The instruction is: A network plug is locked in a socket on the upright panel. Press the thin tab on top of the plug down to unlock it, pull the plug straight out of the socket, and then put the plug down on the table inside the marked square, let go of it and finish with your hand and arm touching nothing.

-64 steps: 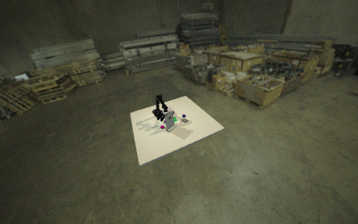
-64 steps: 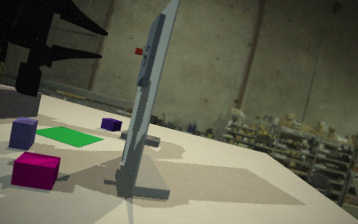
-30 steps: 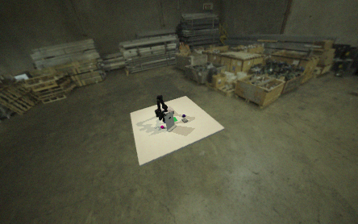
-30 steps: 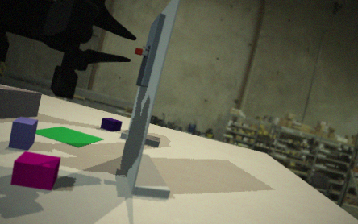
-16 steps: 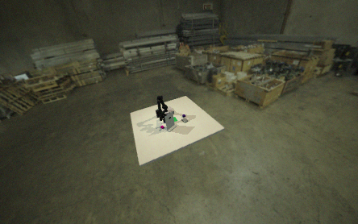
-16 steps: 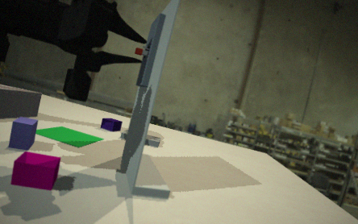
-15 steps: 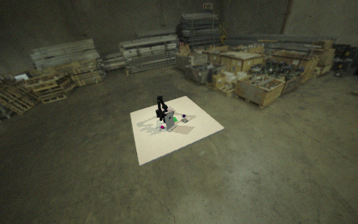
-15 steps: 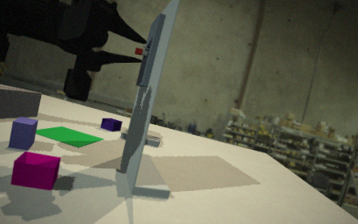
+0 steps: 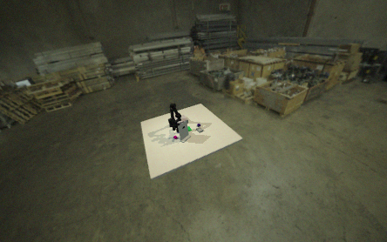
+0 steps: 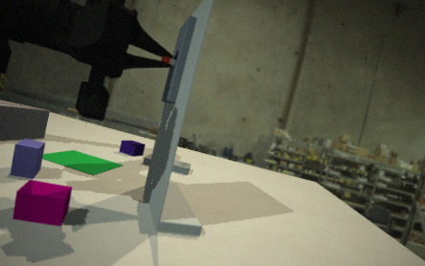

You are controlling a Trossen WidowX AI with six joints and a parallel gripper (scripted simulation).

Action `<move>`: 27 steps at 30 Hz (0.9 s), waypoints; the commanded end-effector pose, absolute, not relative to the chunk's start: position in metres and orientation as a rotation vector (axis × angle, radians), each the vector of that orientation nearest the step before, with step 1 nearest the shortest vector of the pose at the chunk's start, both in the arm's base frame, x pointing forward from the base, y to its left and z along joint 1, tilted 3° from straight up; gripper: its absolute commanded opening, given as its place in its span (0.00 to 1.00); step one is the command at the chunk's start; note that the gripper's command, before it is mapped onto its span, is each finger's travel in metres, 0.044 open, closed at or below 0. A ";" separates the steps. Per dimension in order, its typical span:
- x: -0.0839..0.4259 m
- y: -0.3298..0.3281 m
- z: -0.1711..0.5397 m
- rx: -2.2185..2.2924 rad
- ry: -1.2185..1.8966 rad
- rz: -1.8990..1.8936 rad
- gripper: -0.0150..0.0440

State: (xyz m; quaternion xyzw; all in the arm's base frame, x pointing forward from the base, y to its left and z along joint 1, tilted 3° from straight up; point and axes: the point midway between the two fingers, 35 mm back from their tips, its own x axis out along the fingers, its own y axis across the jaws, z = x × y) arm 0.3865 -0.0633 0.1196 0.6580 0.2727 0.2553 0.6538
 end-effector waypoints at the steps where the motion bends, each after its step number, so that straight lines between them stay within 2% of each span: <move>1: 0.387 -0.064 0.120 1.496 0.616 0.575 0.27; 27: 0.372 -0.072 0.120 1.496 0.618 0.573 0.25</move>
